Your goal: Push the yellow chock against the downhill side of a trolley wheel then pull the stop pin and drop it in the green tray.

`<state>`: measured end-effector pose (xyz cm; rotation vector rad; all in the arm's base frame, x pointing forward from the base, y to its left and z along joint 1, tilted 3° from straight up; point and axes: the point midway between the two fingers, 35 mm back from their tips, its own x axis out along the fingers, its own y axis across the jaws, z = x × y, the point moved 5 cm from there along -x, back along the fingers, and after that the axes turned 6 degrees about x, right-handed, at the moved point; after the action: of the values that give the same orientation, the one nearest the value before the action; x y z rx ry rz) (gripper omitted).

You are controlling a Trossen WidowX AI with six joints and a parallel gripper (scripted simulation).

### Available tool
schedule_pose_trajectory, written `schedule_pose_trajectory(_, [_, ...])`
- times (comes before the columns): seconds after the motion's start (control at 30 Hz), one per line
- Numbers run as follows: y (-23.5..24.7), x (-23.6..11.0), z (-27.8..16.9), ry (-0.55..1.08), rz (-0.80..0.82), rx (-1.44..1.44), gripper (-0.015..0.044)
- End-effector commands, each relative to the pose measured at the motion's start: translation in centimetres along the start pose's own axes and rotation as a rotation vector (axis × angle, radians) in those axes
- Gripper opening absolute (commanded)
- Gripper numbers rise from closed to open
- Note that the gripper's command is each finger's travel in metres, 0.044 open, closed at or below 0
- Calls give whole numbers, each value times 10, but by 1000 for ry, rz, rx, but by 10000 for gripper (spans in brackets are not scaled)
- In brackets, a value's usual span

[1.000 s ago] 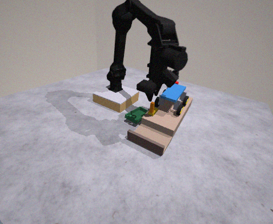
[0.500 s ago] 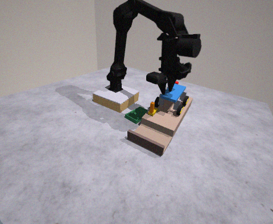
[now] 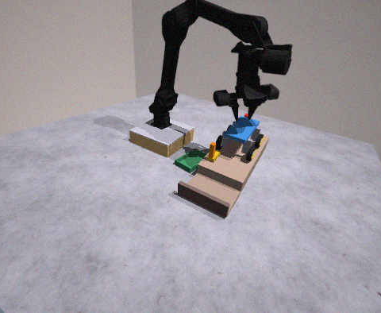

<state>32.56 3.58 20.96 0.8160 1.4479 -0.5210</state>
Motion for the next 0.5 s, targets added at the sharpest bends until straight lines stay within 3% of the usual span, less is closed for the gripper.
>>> schedule_pose_trajectory(0.0, [9, -1, -12, 27, 4, 132, 190])
schedule_pose_trajectory(0.47, [36, 0, -67, 129, -51, 657, 190])
